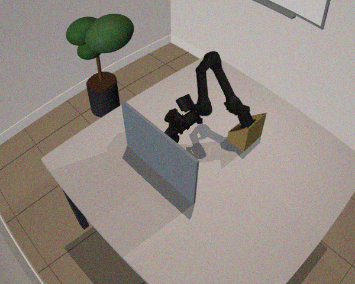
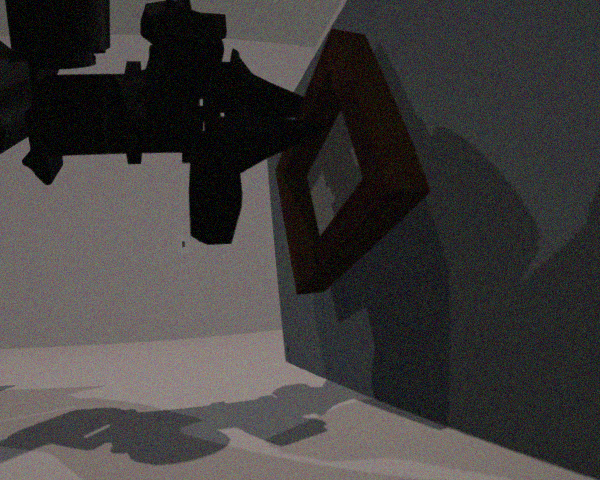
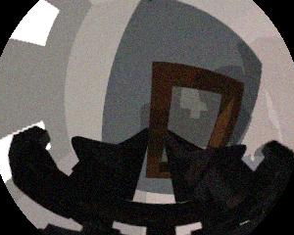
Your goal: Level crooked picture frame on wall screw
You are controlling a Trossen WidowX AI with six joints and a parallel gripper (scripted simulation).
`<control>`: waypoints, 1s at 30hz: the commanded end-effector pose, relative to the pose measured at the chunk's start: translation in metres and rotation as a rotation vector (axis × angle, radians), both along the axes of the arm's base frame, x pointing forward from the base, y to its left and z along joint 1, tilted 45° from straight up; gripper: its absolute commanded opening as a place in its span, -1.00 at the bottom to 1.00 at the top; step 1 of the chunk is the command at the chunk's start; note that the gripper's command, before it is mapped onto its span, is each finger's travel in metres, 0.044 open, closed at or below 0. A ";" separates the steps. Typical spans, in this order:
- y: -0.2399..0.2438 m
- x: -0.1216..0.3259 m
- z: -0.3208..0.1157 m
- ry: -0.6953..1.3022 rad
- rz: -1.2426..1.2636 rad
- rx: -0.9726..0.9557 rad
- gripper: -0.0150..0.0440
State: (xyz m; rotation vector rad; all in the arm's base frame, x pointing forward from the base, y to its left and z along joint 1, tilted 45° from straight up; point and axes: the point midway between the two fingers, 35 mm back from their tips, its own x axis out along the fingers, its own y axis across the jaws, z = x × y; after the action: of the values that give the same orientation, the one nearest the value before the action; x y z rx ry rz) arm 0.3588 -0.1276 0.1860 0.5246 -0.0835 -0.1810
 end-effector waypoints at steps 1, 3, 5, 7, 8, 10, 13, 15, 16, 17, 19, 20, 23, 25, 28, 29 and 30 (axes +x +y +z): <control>0.000 0.000 0.000 -0.007 0.001 0.034 -0.49; 0.000 0.000 0.000 -0.007 0.001 0.034 -0.49; 0.000 0.000 0.000 -0.010 0.002 0.054 -0.49; 0.000 0.000 0.000 -0.010 0.002 0.054 -0.49; 0.000 0.000 0.000 -0.010 0.002 0.054 -0.49; -0.001 0.000 0.000 -0.015 0.003 0.080 -0.49; -0.001 0.000 0.000 -0.017 0.003 0.090 -0.49; -0.001 0.000 0.000 -0.019 0.003 0.100 -0.49; -0.001 0.000 0.000 -0.019 0.003 0.100 -0.49; -0.001 0.000 0.000 -0.019 0.003 0.100 -0.49; -0.001 0.000 0.000 -0.024 0.004 0.126 -0.49; -0.001 0.000 0.000 -0.024 0.004 0.126 -0.49; -0.001 0.000 0.000 -0.028 0.005 0.147 -0.49; -0.001 0.000 0.000 -0.028 0.005 0.147 -0.49; -0.001 0.000 0.000 -0.033 0.006 0.172 -0.49; -0.001 0.000 0.000 -0.033 0.006 0.172 -0.49; -0.001 0.000 0.000 -0.033 0.006 0.172 -0.49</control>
State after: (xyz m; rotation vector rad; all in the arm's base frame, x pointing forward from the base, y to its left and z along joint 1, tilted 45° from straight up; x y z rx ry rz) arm 0.3585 -0.1283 0.1860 0.6822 -0.0983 -0.1750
